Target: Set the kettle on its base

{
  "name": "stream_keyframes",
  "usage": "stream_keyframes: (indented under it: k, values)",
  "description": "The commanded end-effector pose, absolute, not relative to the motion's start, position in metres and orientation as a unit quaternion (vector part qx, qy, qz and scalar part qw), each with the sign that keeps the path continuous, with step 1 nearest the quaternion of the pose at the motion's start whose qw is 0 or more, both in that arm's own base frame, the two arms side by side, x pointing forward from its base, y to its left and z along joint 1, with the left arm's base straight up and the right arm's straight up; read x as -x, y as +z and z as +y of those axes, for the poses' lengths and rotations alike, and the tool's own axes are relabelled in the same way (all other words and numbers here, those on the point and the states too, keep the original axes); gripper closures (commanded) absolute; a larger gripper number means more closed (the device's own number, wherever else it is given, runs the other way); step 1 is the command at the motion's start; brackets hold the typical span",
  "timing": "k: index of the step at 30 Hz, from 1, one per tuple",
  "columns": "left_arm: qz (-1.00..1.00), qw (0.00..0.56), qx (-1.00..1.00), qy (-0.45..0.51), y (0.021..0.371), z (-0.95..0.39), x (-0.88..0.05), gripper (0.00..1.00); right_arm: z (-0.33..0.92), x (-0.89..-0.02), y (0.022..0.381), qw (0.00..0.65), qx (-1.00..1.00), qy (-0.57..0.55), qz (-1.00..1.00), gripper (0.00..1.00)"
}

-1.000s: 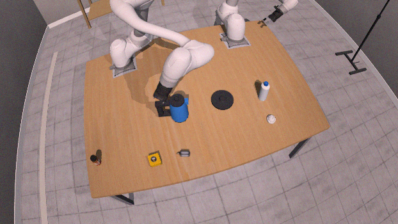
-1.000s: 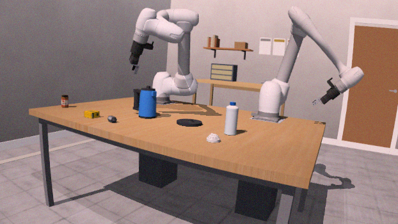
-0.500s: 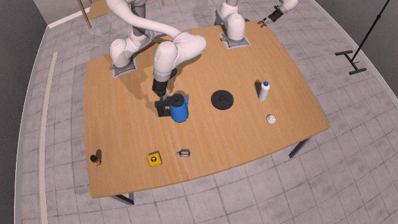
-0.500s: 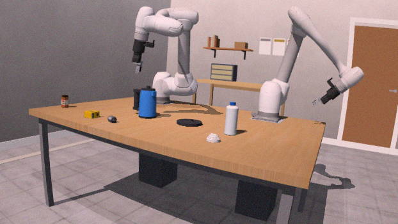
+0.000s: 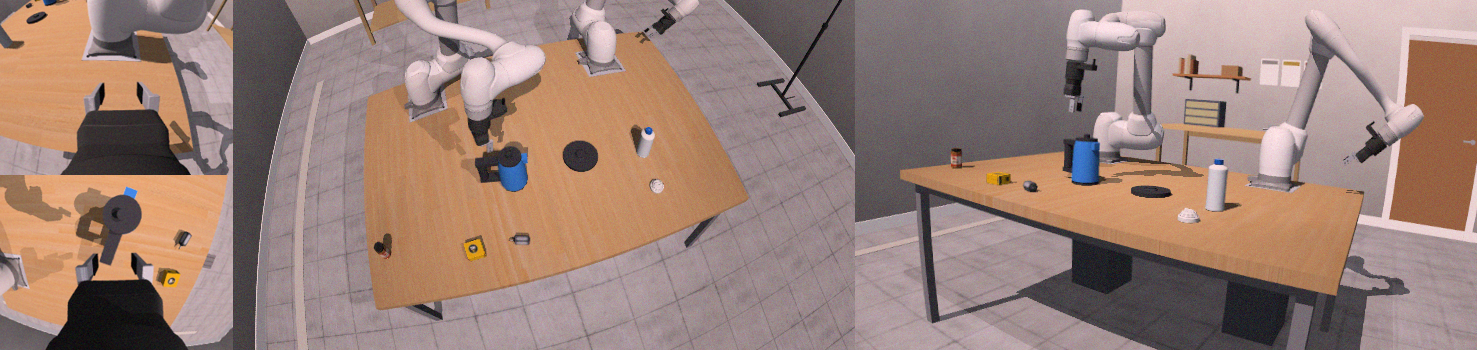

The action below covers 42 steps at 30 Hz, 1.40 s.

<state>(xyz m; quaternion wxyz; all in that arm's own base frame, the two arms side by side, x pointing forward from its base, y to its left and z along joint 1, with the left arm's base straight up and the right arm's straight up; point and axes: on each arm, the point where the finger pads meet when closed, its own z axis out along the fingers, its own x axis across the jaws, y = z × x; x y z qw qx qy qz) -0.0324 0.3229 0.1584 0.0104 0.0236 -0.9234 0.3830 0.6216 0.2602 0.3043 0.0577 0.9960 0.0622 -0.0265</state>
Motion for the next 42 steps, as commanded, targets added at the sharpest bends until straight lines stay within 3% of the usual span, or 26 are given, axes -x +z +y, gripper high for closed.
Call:
stream_keyframes:
  k: [1, 42]
  values:
    - [-0.924, 0.011, -0.024, 0.383, 0.1588, 0.3232, 0.0325, 0.00, 0.2621, -0.6195, 0.3066, 0.047, -0.998, -0.019, 0.029, 0.00]
    - [-0.924, 0.011, -0.024, 0.383, 0.1588, 0.3232, 0.0325, 0.00, 0.2683, -0.6105, 0.3141, 0.000, -0.993, 0.000, -0.117, 0.00]
